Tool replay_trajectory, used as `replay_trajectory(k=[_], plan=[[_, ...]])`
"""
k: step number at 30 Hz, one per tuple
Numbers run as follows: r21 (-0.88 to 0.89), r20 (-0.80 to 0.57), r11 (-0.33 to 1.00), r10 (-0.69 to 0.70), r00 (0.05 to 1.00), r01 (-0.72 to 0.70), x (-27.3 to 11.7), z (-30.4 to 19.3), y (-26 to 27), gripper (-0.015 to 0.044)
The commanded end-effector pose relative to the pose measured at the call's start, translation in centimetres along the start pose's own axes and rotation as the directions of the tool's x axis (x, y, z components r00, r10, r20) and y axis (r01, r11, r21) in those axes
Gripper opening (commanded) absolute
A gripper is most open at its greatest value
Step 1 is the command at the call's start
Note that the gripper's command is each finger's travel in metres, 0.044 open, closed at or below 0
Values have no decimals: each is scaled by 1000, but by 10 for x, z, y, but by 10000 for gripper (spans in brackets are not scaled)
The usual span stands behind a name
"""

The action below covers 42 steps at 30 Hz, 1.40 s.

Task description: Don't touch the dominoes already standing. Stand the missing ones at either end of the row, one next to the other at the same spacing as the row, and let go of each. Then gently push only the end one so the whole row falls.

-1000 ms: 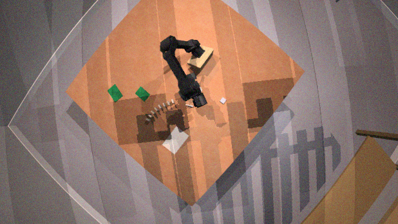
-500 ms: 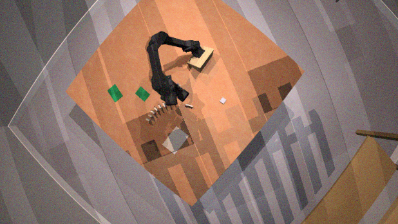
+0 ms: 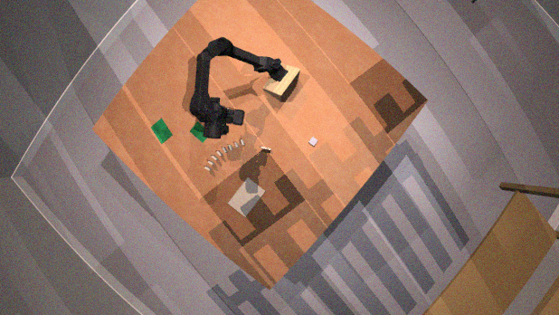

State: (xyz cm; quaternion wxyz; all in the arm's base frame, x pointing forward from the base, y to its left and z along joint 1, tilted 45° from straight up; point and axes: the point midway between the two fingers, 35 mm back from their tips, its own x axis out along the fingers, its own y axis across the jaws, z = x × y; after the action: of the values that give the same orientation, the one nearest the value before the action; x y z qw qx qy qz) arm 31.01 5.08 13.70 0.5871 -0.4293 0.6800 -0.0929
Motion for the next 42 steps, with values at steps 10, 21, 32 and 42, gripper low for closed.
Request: replay_trajectory(k=[10,21,32,42], plan=[[4,60,991,133,989,-134,19,-2,6,107],[23,202,951,298,933,-309,39,0,16,107],[3,383,903,395,835,-429,52,5,20,107],[-41,557,876,419,717,-480,58,9,19,107]])
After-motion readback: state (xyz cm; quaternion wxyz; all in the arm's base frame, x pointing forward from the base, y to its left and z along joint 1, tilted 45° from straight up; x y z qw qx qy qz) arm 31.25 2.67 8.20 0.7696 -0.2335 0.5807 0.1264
